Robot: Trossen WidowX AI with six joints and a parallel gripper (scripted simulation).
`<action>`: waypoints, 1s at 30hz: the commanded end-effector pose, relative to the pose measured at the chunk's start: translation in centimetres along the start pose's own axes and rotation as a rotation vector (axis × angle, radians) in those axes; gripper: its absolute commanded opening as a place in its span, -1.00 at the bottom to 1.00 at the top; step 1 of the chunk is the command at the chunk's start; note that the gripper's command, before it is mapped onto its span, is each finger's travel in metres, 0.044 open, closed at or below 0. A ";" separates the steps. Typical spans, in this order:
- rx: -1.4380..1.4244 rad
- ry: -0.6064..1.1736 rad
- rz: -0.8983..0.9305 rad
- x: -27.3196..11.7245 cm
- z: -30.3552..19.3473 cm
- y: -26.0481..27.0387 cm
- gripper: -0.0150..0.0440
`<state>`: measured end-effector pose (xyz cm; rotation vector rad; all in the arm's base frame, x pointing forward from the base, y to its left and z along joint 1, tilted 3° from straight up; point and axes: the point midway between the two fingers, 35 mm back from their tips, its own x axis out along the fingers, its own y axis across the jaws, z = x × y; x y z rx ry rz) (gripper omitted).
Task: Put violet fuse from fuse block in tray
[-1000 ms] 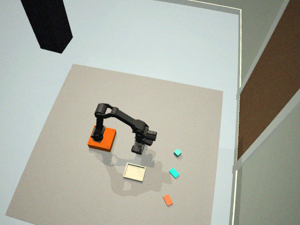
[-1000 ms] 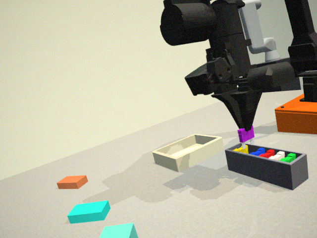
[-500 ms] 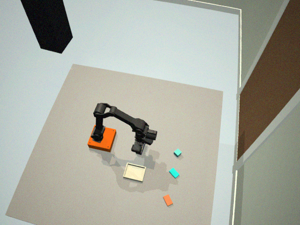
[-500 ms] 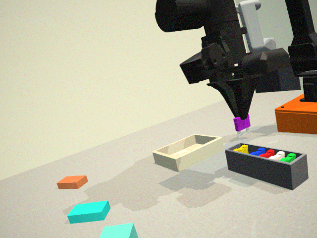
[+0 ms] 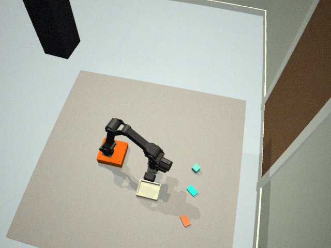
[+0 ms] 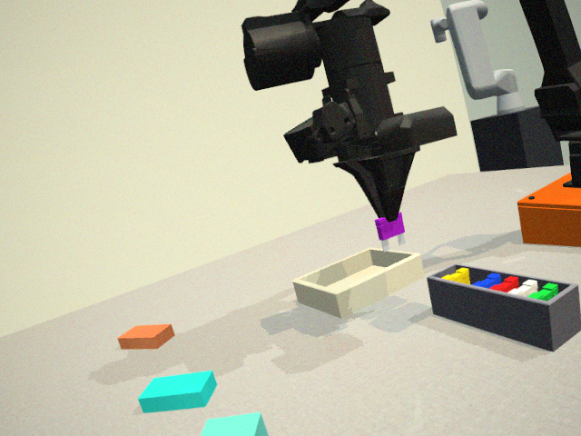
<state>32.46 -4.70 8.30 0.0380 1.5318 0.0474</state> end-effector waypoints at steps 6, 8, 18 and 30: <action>-0.005 0.007 -0.005 0.1 0.2 -5.6 -0.49; -0.005 0.007 -0.005 0.1 0.1 -6.9 -0.49; -0.005 0.007 -0.006 0.3 -0.3 -9.8 -0.49; -0.005 0.007 -0.006 2.2 -0.2 -9.8 -0.49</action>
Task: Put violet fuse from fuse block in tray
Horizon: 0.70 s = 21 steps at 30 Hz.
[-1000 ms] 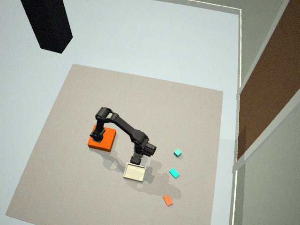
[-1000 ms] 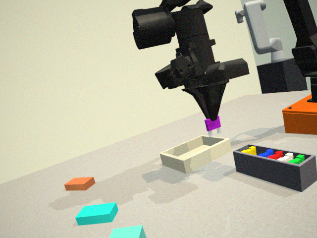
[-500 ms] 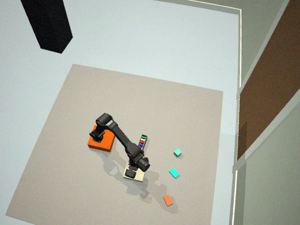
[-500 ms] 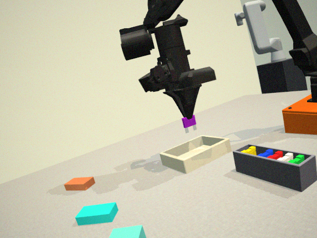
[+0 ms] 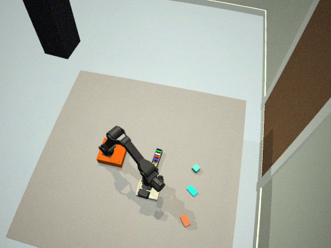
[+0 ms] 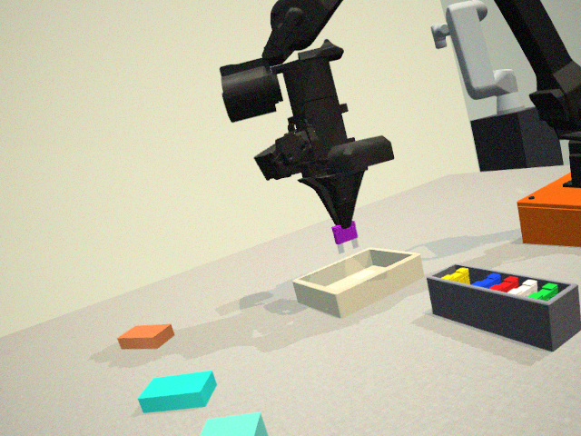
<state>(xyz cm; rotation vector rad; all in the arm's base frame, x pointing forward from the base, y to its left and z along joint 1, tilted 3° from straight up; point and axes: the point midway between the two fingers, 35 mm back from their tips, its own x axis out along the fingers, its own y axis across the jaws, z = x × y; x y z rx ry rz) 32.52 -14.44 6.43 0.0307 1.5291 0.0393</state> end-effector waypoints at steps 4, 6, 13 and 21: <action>-0.005 0.010 0.004 1.5 -0.2 0.0 -0.49; -0.005 0.010 0.004 1.8 -0.2 0.0 -0.49; -0.005 0.010 0.004 2.8 -0.3 0.1 -0.49; -0.003 0.004 0.002 2.5 -0.1 0.0 -0.14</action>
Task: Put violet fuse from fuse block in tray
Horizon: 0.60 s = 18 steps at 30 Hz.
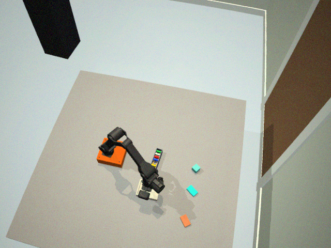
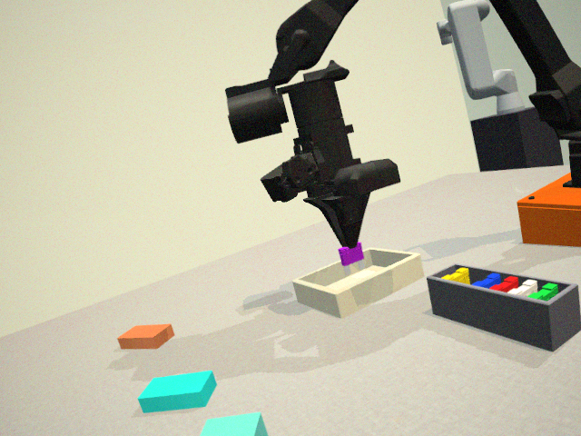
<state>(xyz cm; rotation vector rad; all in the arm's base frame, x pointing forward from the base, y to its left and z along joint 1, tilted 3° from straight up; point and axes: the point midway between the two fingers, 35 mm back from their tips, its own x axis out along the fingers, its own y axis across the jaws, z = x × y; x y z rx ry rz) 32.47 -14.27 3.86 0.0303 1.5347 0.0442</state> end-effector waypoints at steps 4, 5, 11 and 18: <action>0.000 -0.001 -0.001 -0.1 0.0 0.0 0.22; 0.000 -0.001 -0.001 -0.1 0.0 0.0 0.31; -0.001 0.002 0.000 -2.5 0.0 0.0 0.63; -0.002 0.004 0.001 -3.7 -0.1 0.0 0.63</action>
